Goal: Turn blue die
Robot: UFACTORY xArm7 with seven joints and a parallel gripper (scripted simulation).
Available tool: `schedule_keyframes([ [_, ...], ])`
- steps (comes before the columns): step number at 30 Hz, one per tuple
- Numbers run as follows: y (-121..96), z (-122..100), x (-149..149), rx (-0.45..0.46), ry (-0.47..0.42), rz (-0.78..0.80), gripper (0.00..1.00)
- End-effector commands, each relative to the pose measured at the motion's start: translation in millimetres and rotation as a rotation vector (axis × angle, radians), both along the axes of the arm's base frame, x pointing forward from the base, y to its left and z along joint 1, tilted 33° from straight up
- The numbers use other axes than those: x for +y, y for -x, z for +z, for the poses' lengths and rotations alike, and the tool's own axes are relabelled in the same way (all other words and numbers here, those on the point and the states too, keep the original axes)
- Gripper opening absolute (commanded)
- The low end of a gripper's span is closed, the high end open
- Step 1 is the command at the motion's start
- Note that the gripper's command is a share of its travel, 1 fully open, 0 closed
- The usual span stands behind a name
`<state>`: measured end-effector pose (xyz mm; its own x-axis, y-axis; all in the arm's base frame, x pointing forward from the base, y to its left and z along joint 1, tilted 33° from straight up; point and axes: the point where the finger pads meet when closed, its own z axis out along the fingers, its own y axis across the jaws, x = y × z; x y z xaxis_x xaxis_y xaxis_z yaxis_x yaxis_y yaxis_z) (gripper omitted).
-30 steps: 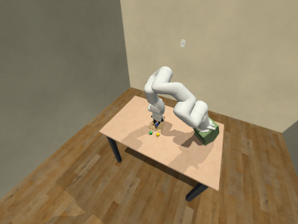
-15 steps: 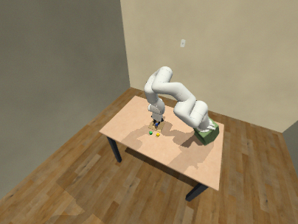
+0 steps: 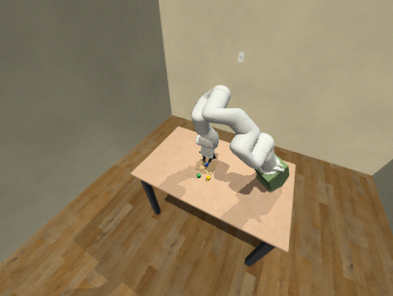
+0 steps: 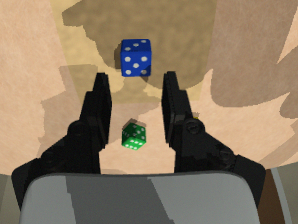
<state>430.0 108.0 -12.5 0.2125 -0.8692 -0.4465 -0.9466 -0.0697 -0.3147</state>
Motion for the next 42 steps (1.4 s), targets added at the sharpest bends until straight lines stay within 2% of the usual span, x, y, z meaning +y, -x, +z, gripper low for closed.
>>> schedule_keyframes([
  [1, 3.0, 15.5, -9.6, -0.002, 0.001, -0.002, 0.42],
  [6, 6.0, 26.0, -15.7, -0.002, 0.001, -0.002, 0.42],
  [14, 6.7, 27.2, -16.6, -0.001, 0.006, -0.003, 0.42],
  [17, 8.1, 25.2, -16.5, 0.007, 0.051, -0.015, 0.42],
  [22, 8.6, 25.2, -15.4, -0.001, 0.193, -0.062, 0.42],
  [25, 7.1, 28.2, -14.0, -0.018, 0.246, -0.083, 0.42],
  [35, 7.9, 28.7, -11.5, -0.017, 0.254, -0.086, 0.42],
  [42, 11.1, 23.5, -13.7, 0.003, 0.3, -0.096, 0.42],
])
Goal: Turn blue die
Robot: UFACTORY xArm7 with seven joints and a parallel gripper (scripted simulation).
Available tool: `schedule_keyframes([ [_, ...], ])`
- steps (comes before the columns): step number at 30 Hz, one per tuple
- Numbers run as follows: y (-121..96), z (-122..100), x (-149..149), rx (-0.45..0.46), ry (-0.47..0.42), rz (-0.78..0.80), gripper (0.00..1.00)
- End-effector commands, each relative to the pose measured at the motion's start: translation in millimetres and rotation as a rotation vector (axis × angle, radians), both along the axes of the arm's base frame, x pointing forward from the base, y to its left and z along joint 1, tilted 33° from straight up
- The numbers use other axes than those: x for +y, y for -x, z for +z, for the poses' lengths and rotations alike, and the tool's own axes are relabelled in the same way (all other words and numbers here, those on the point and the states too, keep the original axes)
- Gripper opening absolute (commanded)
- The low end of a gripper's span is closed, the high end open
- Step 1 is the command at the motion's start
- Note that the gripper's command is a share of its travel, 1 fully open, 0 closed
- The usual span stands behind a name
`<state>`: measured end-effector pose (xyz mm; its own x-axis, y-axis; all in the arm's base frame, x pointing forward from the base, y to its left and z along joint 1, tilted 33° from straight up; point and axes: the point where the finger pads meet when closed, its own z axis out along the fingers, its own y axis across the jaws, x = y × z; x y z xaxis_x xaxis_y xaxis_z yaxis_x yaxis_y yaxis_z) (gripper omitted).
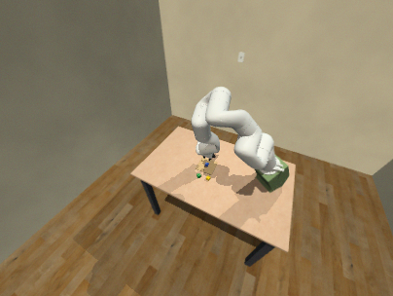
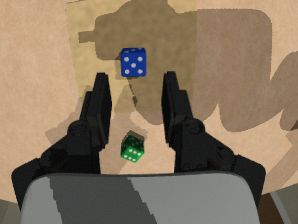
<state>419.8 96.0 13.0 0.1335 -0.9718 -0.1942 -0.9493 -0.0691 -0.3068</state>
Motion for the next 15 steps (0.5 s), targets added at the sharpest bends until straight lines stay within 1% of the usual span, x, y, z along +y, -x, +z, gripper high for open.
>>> schedule_keyframes([
  [1, 1.4, -2.9, -2.2, 0.018, 0.039, -0.012, 0.42],
  [3, 1.4, -2.9, -2.2, 0.018, 0.039, -0.012, 0.42],
  [9, 3.0, -6.0, -4.0, 0.026, 0.114, -0.035, 0.42],
  [15, 1.0, -2.9, -2.0, 0.007, 0.182, -0.058, 0.42],
])
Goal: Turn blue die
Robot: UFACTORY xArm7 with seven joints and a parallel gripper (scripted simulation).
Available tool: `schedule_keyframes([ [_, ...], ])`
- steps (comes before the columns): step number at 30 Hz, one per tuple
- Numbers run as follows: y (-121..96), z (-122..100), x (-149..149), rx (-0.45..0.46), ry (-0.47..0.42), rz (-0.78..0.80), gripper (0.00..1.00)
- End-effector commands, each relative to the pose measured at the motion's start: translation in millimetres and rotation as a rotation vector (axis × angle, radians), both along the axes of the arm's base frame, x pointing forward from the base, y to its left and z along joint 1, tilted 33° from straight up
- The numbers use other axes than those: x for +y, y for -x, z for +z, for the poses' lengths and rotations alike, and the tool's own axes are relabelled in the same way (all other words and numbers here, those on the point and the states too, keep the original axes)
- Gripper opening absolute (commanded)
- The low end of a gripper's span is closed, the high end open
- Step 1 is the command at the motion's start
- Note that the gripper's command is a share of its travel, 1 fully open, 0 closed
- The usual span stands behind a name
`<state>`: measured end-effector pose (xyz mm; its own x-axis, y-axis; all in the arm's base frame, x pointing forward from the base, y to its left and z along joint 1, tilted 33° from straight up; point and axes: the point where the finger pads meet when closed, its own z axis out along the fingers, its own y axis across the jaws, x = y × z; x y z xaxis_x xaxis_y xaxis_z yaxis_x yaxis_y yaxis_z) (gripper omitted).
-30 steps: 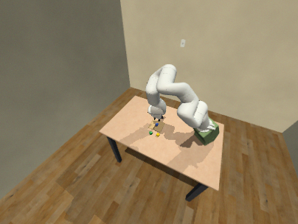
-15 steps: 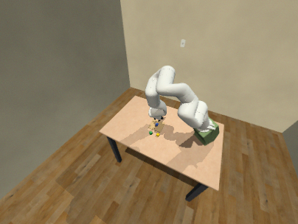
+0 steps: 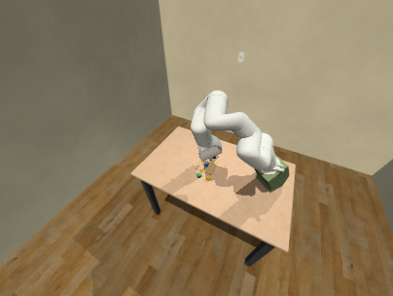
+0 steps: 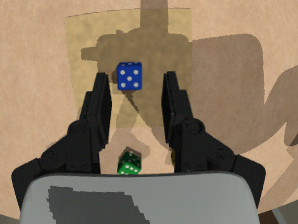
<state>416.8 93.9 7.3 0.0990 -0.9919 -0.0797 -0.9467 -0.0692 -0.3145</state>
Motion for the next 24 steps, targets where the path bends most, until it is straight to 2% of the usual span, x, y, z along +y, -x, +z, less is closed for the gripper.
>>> schedule_keyframes([
  [1, -2.5, 3.7, 0.8, 0.019, 0.076, -0.025, 0.42],
  [12, -5.2, 10.0, 7.4, -0.01, 0.113, -0.039, 0.42],
  [24, -2.6, 5.5, 8.8, 0.002, 0.128, -0.043, 0.42],
])
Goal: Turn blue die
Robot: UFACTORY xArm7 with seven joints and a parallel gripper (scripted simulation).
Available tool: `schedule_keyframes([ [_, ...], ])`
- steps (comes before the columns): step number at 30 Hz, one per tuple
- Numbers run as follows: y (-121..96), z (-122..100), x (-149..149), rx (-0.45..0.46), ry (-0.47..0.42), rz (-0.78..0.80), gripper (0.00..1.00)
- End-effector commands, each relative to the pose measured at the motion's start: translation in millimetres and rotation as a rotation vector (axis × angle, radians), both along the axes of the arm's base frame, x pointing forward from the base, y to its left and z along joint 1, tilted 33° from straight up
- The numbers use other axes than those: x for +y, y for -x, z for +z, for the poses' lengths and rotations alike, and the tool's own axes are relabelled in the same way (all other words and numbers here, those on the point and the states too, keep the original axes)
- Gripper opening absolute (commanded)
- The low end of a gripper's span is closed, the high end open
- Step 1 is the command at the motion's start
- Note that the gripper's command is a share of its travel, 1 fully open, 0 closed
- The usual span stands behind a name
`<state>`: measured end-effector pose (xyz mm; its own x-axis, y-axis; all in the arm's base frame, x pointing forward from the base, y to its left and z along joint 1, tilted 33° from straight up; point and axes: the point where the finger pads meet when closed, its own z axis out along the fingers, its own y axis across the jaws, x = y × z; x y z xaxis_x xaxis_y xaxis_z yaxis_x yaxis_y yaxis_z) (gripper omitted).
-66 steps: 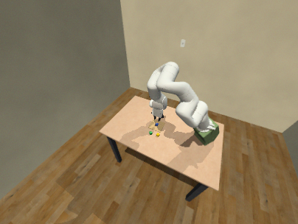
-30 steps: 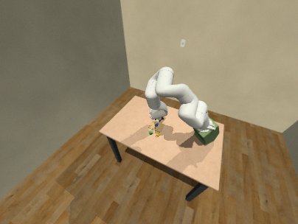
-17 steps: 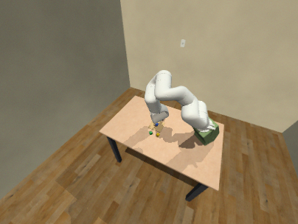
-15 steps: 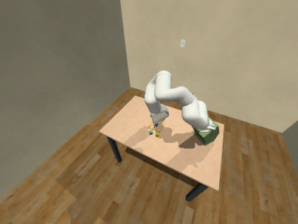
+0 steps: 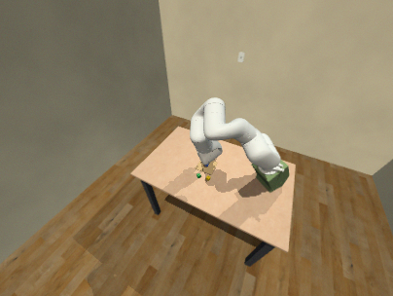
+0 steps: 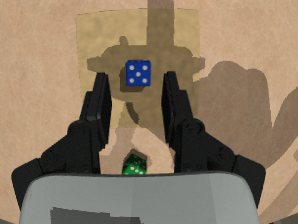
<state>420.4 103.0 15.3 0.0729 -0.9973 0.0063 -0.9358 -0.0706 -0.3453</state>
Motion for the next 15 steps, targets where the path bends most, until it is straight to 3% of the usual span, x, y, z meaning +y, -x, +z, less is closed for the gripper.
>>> schedule_keyframes([
  [1, 2.1, -4.5, -0.2, 0.046, 0.051, -0.021, 0.42],
  [8, 8.2, -16.3, -1.7, 0.072, 0.151, -0.056, 0.42],
  [15, 4.1, -9.3, -1.0, 0.045, 0.232, -0.083, 0.42],
])
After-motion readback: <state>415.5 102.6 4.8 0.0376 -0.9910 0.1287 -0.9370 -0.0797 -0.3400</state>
